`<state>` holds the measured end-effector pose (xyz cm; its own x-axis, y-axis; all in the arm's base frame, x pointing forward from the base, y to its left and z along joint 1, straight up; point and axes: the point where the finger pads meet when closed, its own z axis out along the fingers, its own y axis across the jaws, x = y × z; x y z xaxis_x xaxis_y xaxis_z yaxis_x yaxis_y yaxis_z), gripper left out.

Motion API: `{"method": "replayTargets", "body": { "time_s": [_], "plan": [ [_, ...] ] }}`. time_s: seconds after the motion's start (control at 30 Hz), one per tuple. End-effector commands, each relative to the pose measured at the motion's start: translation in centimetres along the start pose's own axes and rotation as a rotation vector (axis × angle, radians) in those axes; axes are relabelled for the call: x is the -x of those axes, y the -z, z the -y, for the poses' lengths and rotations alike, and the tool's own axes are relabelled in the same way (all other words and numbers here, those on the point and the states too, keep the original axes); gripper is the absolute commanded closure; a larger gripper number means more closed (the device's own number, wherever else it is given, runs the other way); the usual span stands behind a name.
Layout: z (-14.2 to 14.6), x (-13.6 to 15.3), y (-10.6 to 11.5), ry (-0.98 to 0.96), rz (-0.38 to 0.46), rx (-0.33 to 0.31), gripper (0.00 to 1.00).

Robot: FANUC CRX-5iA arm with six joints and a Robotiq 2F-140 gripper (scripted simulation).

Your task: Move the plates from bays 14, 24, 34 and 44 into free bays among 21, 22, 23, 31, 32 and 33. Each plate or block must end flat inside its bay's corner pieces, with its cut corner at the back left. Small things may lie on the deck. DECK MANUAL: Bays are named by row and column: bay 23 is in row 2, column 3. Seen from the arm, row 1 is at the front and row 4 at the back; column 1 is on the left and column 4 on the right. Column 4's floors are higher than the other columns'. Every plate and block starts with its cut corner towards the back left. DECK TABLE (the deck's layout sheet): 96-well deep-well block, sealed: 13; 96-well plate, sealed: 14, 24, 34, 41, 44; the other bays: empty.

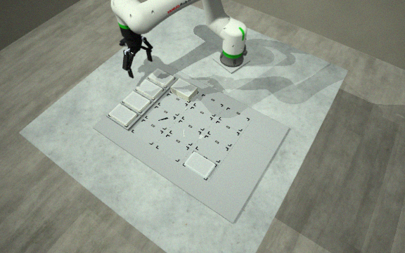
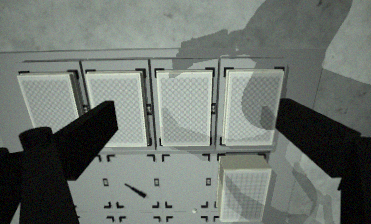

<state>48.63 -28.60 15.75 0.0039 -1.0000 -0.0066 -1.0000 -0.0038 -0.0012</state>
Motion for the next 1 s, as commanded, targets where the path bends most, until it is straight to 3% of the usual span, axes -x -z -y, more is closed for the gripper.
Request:
{"method": "replayTargets", "body": {
  "time_s": [0.0, 0.77, 0.97],
  "plan": [
    [0.0, 0.0, 0.1, 0.0, -0.001, -0.002, 0.0],
    [0.0, 0.0, 0.1, 0.0, -0.001, -0.002, 0.0],
    [0.0, 2.4, -0.1, 0.0, -0.001, -0.002, 0.0]
  ]
}}
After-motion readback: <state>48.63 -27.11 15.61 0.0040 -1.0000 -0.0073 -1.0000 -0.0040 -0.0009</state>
